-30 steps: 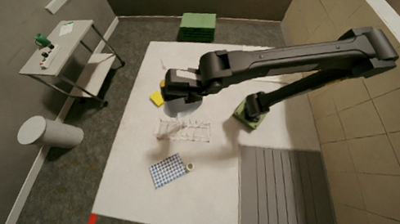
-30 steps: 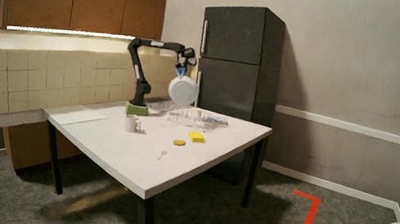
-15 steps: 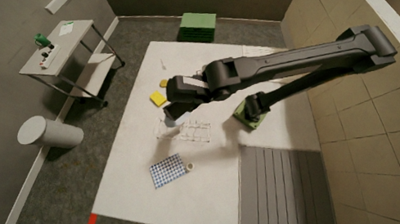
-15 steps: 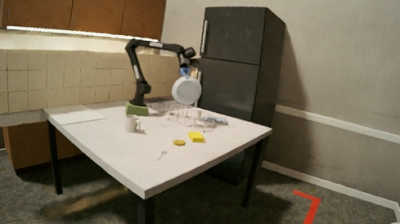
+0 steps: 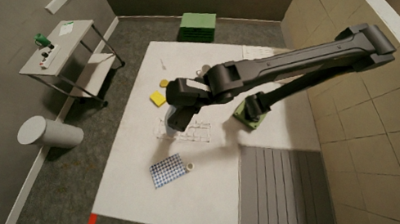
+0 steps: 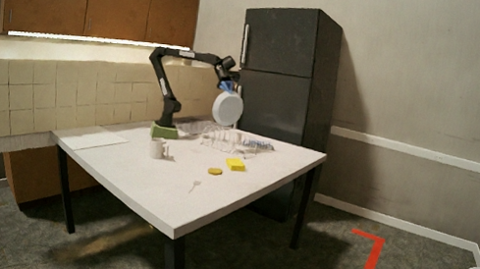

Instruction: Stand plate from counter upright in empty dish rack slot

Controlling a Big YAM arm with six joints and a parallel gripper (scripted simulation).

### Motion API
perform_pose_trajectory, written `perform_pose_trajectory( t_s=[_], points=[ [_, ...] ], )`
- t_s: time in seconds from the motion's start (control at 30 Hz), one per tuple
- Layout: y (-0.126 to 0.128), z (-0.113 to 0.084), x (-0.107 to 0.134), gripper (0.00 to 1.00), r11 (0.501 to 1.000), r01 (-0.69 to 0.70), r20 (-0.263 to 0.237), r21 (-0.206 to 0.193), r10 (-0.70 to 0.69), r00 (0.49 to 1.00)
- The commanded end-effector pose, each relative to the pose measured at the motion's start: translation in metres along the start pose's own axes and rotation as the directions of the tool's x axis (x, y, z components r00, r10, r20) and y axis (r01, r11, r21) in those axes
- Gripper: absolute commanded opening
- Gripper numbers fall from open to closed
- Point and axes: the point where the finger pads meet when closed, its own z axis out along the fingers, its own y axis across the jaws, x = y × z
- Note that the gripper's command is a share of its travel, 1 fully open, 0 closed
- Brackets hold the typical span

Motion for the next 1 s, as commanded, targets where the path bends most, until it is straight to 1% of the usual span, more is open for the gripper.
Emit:
perform_pose_trajectory(
  t_s=[0.0,0.03,0.13,0.3,0.6,0.8,0.97],
  points=[
    [-0.021,-0.010,-0.006,0.00,0.996,0.047,0.047,0.073,-0.050,0.998],
    [-0.019,-0.009,-0.007,0.00,0.995,0.064,0.053,0.072,-0.068,0.996],
    [-0.024,-0.014,-0.019,0.00,0.990,0.109,0.087,0.087,-0.117,0.989],
    [-0.026,-0.017,-0.031,0.00,0.979,0.177,0.126,0.102,-0.189,0.974],
    [-0.034,-0.016,-0.045,0.00,0.963,0.240,0.157,0.120,-0.257,0.954],
    [-0.045,-0.024,-0.054,0.00,0.952,0.268,0.180,0.150,-0.293,0.939],
    [-0.045,-0.023,-0.057,0.00,0.945,0.288,0.187,0.154,-0.314,0.931]
  ],
)
